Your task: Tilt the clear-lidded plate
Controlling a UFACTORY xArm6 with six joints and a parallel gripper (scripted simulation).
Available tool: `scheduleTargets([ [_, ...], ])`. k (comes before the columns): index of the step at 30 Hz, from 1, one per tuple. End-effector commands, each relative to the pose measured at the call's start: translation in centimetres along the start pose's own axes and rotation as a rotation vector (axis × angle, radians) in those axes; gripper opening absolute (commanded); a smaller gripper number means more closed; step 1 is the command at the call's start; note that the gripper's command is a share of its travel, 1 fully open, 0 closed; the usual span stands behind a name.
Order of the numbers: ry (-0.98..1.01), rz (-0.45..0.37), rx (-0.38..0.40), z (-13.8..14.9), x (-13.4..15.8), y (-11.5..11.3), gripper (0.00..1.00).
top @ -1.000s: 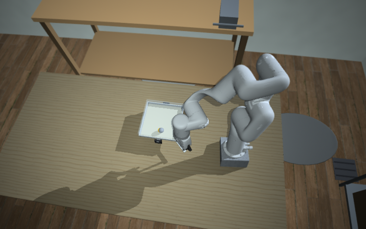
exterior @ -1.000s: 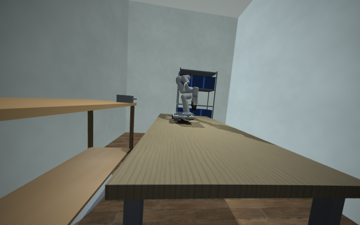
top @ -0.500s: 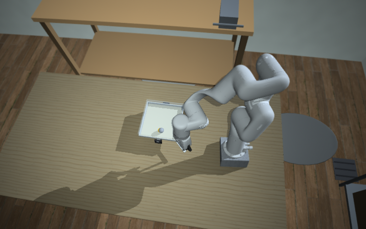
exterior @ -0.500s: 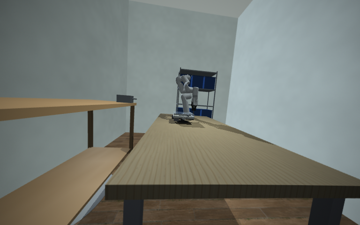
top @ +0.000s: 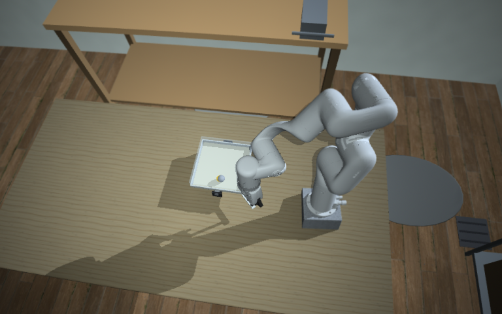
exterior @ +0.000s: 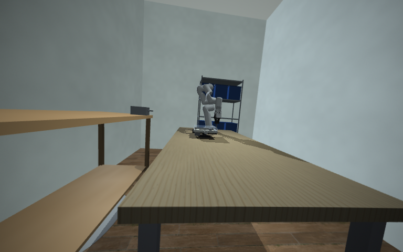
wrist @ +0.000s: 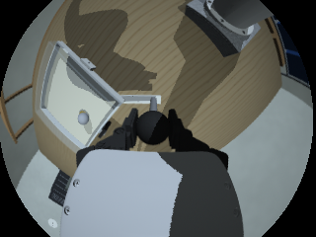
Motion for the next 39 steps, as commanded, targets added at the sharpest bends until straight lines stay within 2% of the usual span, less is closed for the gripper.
scheduleTargets([
  [1,0.0,-0.005,-0.001,0.01,0.32,-0.11,0.0],
  [39,0.0,-0.005,-0.001,0.05,0.31,0.0,0.0],
])
Point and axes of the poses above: the point where the finger pads meet when closed, its own y axis out along the fingers, its own z axis across the jaws, x = y × z, the point moved 9 cm from there along -y, back along the fingers, and after that the axes turned 11 degrees about y, right-handed, at the moved point
